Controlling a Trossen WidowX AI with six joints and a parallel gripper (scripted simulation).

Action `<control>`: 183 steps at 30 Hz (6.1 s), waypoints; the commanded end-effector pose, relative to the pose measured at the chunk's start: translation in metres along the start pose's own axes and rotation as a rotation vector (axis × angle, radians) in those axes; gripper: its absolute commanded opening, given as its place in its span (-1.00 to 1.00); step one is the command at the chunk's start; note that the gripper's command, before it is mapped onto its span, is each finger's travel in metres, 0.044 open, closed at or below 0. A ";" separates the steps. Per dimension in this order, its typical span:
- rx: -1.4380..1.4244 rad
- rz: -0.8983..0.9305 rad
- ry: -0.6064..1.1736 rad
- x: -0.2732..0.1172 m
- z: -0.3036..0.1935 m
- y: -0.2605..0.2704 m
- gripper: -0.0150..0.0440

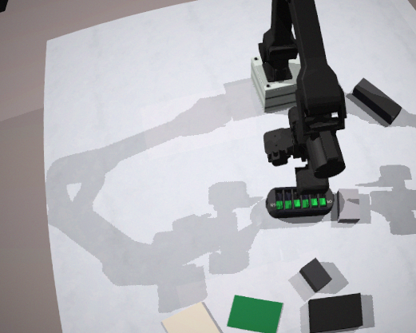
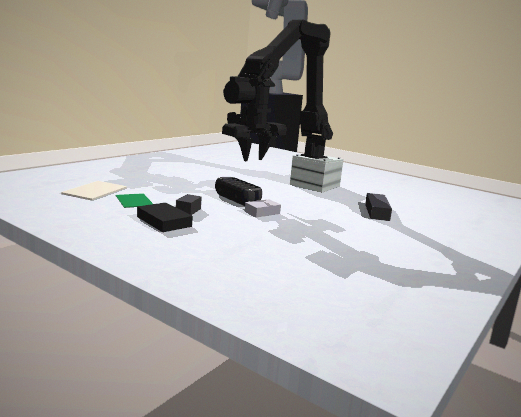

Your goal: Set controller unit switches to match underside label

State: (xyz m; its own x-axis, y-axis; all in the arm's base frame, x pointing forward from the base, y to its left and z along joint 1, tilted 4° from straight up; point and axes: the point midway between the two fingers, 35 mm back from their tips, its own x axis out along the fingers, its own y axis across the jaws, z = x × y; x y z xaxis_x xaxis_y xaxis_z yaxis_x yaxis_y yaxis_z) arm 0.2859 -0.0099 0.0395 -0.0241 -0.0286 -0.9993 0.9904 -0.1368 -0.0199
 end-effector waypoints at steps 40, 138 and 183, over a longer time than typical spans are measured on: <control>0.000 -0.003 -0.001 -0.002 0.000 -0.001 1.00; 0.007 -0.287 -0.007 0.100 0.052 0.093 -0.49; 0.007 -0.292 -0.007 0.102 0.052 0.041 -0.49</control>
State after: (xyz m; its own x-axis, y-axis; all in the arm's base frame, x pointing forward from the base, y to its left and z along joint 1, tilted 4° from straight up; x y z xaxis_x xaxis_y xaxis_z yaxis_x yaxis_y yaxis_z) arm 0.3318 -0.0728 -0.0562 -0.2722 -0.0047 -0.9622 0.9512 -0.1523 -0.2684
